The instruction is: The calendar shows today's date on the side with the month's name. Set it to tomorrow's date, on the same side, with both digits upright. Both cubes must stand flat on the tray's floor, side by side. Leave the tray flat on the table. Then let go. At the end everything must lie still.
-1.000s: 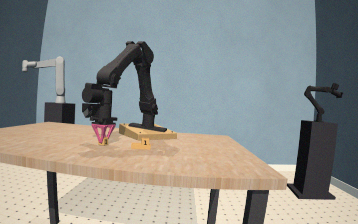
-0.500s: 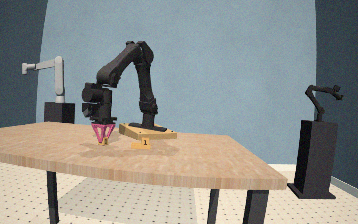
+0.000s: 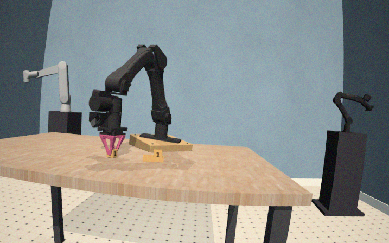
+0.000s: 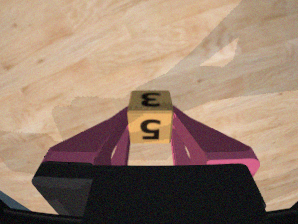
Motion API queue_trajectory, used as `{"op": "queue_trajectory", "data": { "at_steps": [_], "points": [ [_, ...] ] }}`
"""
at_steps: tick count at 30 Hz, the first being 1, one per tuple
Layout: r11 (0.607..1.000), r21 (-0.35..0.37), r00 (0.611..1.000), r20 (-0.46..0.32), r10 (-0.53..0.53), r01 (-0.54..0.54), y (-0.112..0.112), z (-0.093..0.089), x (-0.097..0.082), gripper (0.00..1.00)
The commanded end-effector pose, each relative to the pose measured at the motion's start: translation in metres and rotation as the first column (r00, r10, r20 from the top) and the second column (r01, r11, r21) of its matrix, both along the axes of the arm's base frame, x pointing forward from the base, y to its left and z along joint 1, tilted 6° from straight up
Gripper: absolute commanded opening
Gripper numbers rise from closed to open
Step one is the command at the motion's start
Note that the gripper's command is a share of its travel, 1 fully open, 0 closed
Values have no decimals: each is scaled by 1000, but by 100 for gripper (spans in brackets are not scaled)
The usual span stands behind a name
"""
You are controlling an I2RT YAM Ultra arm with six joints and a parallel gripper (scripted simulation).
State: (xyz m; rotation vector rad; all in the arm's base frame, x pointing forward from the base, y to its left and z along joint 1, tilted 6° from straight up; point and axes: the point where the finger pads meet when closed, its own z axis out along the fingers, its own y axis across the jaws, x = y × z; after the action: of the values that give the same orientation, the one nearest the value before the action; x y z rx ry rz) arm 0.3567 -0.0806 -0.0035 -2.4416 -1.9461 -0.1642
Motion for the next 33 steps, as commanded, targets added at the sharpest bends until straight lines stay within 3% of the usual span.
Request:
{"op": "queue_trajectory", "data": {
  "at_steps": [1,27,33],
  "points": [
    [1000,-9,1000,4,0,0,0,0,2,26],
    [1000,-9,1000,4,0,0,0,0,2,26],
    [1000,-9,1000,3,0,0,0,0,2,33]
  ]
}}
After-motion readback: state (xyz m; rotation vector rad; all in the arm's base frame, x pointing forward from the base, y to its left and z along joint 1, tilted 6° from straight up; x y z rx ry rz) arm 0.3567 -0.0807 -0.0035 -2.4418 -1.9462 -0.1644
